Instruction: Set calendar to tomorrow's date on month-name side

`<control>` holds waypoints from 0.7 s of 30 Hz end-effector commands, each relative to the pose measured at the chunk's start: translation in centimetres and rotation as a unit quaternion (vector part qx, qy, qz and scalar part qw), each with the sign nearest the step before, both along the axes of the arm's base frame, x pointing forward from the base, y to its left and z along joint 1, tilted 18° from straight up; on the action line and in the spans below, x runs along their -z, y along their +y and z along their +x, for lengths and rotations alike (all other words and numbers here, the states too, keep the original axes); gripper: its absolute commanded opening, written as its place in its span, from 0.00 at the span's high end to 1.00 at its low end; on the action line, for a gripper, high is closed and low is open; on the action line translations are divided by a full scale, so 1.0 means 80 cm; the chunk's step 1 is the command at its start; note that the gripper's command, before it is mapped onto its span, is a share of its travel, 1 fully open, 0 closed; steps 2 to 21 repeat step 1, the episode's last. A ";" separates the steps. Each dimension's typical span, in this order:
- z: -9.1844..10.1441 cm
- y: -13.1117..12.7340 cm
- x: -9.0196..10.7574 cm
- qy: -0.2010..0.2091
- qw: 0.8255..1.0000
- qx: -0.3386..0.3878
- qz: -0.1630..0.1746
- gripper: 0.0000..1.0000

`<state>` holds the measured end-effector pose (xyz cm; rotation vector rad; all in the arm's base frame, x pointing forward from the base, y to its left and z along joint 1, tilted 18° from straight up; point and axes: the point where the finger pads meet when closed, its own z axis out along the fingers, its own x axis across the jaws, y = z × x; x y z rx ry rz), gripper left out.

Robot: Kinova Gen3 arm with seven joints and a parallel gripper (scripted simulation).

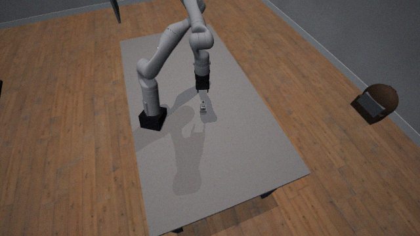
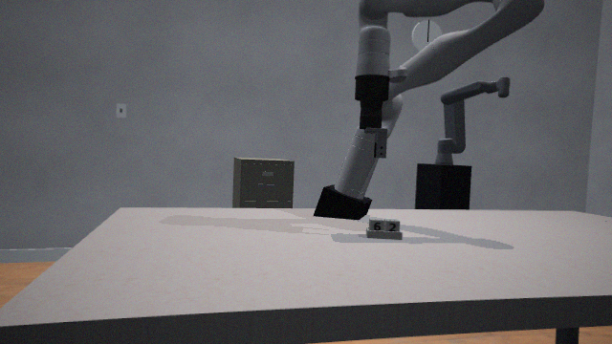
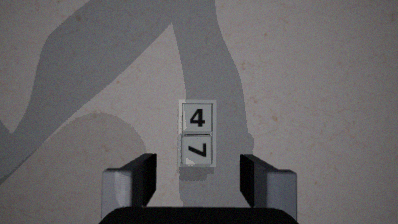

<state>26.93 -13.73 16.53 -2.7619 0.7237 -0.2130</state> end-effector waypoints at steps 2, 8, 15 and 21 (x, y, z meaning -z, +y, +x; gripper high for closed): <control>0.000 0.000 0.000 -0.001 1.000 0.000 0.000 0.00; 0.000 0.000 0.000 -0.001 1.000 0.000 0.000 0.00; 0.000 0.000 0.000 -0.001 1.000 0.000 0.000 0.00; 0.000 0.000 0.000 -0.001 1.000 0.000 0.000 0.00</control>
